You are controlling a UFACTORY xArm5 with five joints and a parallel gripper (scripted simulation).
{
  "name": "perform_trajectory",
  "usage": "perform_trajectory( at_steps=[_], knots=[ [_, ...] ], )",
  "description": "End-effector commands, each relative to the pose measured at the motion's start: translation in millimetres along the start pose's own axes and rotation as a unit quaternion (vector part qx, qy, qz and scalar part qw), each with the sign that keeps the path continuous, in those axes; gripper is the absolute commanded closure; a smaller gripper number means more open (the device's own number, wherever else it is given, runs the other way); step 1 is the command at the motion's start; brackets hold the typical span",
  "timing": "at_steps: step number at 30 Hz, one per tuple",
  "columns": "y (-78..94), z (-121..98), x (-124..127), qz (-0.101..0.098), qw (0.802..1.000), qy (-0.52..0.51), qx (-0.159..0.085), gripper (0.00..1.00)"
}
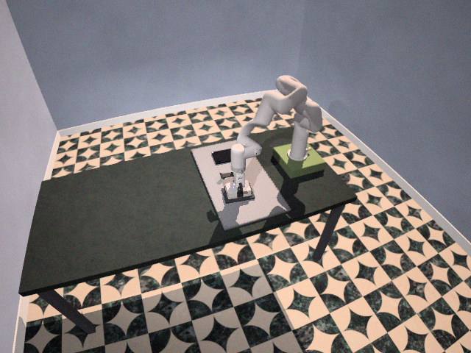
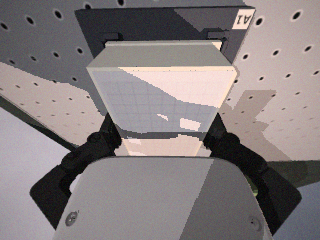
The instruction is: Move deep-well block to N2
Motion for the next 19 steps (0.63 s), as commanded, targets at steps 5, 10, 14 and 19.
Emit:
perform_trajectory(
  at_steps=[5, 10, 14, 19],
  knots=[
    [-1.3, 1.0, -0.3, 0.001, 1.000, 0.000, 0.002, 0.00],
    [-9.4, 1.0, -0.4, 0.001, 1.000, 0.000, 0.002, 0.00],
    [-9.4, 1.0, -0.4, 0.001, 1.000, 0.000, 0.002, 0.00],
    [-9.4, 1.0, -0.4, 0.001, 1.000, 0.000, 0.002, 0.00]
  ],
)
Point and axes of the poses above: the point where the finger pads meet when closed, its own y axis out along the fingers, its own x axis across the jaws, z = x × y, the point moved 10 cm from there along -y, back along the fingers, and after that the axes turned 7 degrees about -y, right-handed, at the moved point
